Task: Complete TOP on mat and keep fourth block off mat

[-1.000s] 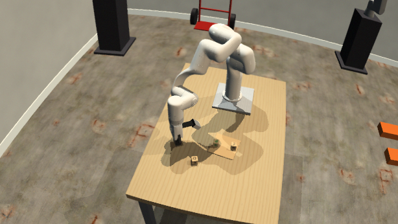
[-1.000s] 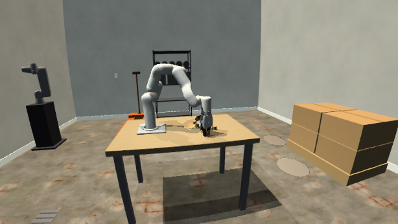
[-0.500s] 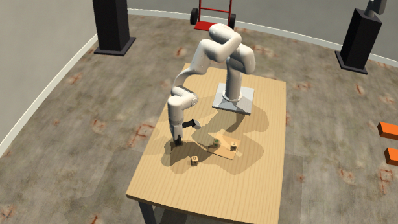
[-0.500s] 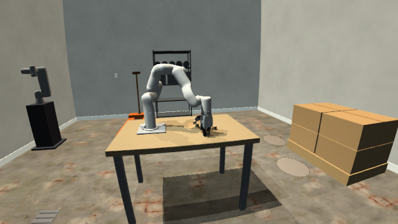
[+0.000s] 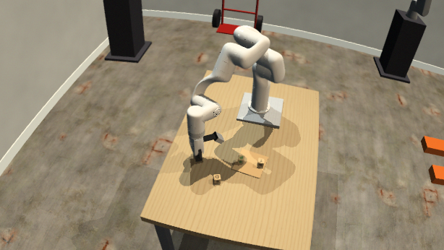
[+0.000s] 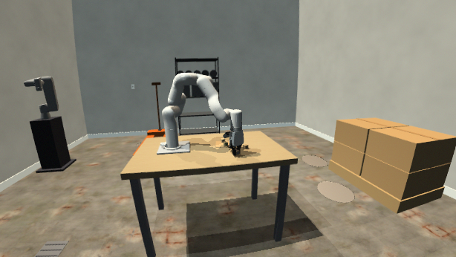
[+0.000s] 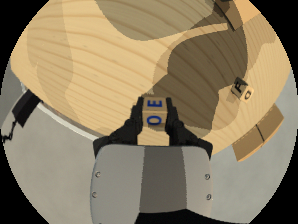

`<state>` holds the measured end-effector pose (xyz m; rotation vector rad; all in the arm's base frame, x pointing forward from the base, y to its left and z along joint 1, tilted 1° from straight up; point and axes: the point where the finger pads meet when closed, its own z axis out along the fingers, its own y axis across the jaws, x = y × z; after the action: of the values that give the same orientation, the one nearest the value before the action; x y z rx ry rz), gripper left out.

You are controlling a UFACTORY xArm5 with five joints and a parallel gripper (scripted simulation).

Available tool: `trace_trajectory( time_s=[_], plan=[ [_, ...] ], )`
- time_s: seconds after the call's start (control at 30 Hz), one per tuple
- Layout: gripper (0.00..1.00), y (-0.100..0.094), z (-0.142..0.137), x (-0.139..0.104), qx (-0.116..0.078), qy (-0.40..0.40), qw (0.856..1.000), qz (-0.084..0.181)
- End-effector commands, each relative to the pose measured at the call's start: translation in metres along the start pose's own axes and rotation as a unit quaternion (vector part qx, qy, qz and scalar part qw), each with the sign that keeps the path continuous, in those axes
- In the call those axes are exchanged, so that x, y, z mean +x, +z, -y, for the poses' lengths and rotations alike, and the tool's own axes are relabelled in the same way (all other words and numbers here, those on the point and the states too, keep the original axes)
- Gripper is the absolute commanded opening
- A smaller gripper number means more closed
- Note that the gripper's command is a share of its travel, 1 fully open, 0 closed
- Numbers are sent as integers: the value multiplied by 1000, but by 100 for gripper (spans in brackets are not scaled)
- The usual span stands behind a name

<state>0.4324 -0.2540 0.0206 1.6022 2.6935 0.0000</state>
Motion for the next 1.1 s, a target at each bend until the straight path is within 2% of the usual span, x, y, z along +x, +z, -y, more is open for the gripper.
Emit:
trace_trajectory(
  time_s=[0.0,0.3,0.43,0.63,1.07],
  plan=[
    [27,-6,-1,-2,-2,0,1000,3],
    [27,-68,-2,-1,-2,0,1000,2],
    [27,-89,-3,0,-2,0,1000,2],
    [27,-95,-3,0,-2,0,1000,2],
    [27,-95,-6,4,-1,-23,1000,2]
  ],
)
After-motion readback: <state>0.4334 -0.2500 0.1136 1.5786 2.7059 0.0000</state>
